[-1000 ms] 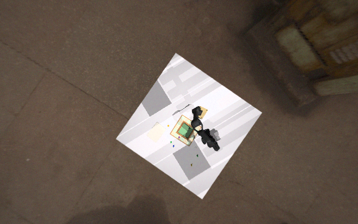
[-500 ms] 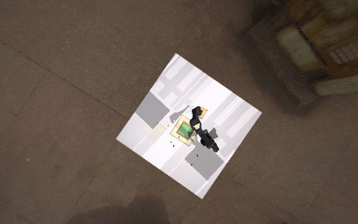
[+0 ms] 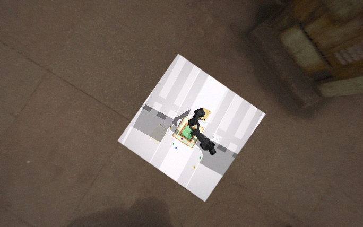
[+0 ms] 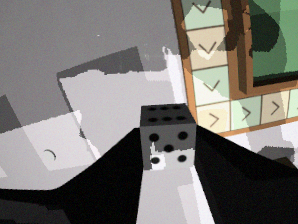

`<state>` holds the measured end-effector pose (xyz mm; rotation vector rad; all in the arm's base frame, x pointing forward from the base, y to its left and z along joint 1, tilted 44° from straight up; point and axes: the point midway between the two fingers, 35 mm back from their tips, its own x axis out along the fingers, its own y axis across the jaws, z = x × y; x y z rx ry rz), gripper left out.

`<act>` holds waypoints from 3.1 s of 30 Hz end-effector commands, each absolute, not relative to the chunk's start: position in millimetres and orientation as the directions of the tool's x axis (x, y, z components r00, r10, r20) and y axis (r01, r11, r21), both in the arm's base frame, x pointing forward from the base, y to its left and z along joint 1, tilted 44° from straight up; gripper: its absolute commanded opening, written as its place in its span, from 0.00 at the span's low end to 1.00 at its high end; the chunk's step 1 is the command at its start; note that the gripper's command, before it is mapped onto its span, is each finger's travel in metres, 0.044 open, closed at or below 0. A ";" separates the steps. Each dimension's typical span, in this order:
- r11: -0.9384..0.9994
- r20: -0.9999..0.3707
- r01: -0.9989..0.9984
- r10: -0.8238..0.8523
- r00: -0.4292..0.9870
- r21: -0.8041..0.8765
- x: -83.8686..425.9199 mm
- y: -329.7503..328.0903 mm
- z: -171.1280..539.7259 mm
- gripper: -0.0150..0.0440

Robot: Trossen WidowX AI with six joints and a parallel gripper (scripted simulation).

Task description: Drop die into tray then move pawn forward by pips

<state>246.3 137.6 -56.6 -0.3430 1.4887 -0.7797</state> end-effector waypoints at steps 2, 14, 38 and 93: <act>0.744 -0.752 0.111 -0.651 -0.103 -0.659 250.1 123.1 -49.7 0.25; 0.754 -0.754 -0.214 -0.649 -0.100 -0.621 262.7 93.7 -31.7 0.25; 0.533 -0.746 -0.758 -0.659 -0.094 -0.375 276.1 30.8 3.5 0.25; 0.179 -0.996 -0.983 0.076 0.044 -0.029 263.5 -28.8 19.6 0.25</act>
